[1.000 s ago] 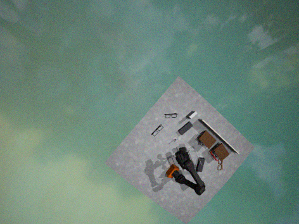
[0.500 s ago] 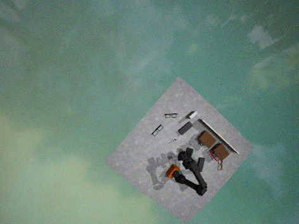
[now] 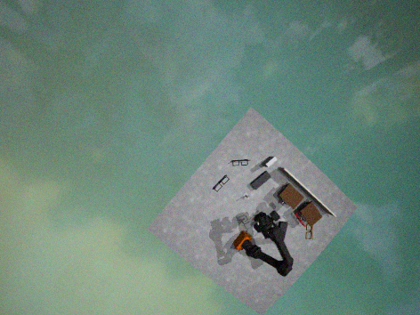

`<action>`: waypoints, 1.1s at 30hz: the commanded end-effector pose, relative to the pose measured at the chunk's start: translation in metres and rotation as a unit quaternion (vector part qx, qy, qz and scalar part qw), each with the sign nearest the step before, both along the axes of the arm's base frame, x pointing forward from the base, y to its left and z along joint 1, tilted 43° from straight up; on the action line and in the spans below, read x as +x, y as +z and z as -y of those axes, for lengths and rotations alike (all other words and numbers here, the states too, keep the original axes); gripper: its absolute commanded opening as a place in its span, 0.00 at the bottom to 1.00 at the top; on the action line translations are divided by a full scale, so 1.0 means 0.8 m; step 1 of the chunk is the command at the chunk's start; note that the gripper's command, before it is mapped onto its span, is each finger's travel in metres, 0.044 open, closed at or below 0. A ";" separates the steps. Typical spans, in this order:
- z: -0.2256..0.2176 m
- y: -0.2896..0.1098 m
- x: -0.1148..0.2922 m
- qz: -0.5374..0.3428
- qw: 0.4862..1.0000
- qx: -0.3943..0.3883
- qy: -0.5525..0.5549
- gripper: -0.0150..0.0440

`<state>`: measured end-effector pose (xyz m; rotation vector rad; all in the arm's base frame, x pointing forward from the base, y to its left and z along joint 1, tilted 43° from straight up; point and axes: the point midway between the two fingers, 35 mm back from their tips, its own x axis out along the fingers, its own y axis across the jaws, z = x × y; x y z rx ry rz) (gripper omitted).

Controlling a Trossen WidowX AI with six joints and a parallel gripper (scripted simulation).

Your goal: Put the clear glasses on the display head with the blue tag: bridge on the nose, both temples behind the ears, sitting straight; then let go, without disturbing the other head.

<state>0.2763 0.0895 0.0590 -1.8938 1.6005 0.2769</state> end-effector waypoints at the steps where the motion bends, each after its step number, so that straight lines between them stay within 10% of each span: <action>1: 0.007 0.004 -0.002 0.050 0.997 0.021 -0.046 0.25; 33: 0.057 0.029 -0.008 0.472 0.760 0.142 -0.423 0.25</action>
